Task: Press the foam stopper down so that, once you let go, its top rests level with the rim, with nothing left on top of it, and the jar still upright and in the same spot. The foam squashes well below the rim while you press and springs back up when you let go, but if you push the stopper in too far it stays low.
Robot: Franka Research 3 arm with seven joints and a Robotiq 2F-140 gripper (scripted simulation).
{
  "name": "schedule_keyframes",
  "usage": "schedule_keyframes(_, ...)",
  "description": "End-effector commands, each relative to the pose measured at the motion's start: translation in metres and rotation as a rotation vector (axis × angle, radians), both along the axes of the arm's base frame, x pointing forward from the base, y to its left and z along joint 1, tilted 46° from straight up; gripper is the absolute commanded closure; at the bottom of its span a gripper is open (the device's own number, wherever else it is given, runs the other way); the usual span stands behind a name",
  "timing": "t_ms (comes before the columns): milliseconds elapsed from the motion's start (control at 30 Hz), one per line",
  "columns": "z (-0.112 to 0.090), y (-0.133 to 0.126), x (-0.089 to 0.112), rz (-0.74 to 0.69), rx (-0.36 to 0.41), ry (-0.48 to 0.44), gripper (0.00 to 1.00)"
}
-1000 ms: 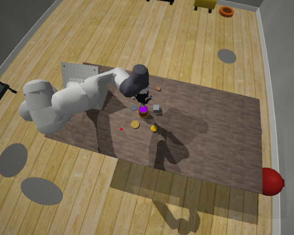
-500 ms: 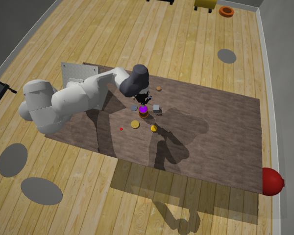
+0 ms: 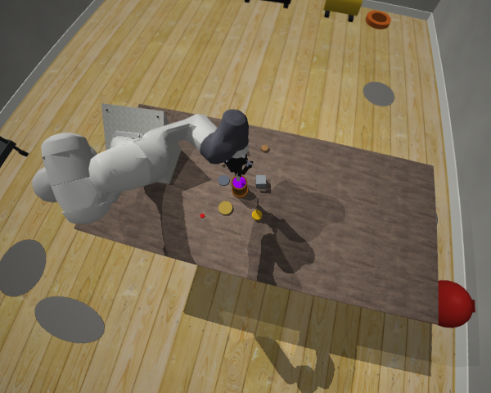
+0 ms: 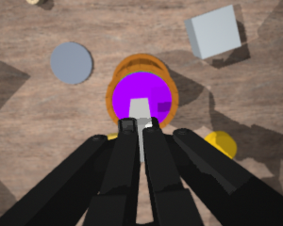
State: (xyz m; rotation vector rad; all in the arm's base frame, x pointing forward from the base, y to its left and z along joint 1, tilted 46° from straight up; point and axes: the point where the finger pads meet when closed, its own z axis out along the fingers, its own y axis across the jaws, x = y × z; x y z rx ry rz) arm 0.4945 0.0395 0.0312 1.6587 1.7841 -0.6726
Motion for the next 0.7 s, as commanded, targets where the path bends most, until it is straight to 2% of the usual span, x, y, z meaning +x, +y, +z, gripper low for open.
schedule_keyframes(0, -0.003, -0.003, 0.002, 0.003, 0.003, -0.003, 1.00)
schedule_keyframes(200, -0.006, -0.006, 0.002, 0.003, 0.003, -0.003, 1.00)
schedule_keyframes(467, -0.021, -0.021, 0.004, 0.003, 0.003, -0.003, 1.00)
schedule_keyframes(667, -0.022, -0.023, 0.005, 0.003, 0.003, -0.003, 1.00)
